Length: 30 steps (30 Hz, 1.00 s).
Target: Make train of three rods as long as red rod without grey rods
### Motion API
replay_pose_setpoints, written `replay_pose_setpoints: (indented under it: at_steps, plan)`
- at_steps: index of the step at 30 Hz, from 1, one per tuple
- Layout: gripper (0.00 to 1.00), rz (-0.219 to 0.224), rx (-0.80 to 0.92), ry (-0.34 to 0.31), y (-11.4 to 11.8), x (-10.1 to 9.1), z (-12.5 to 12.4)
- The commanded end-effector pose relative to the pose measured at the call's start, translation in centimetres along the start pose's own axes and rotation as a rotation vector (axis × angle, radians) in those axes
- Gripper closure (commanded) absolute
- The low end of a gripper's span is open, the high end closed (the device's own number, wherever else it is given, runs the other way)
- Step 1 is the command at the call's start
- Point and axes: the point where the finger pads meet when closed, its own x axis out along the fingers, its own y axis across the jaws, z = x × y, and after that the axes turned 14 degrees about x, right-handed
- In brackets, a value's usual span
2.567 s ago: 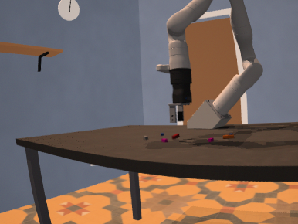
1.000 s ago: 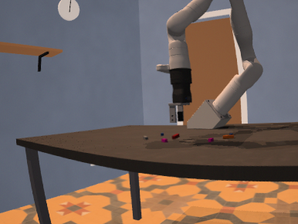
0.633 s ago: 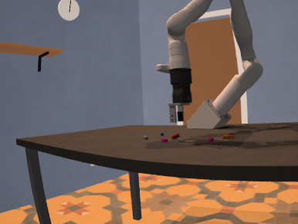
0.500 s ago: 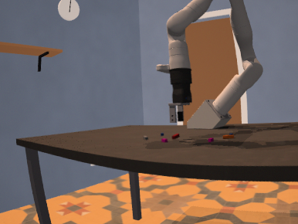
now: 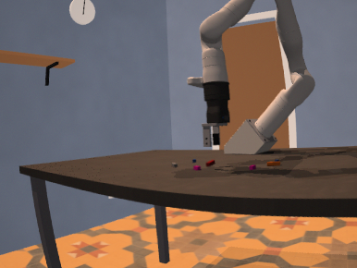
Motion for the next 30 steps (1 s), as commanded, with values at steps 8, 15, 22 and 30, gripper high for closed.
replay_pose_setpoints:
  at_steps: [8, 15, 22, 30]
  plan:
    - [0.00, 0.000, 0.032, 0.001, 0.1, 0.0, 0.0]
    - [0.00, 0.003, 0.081, 0.001, 0.3, 0.0, 0.0]
    - [0.00, 0.009, 0.196, 0.001, 0.7, 0.1, 0.1]
    - [0.00, 0.015, 0.338, 0.003, 1.2, 0.2, 0.2]
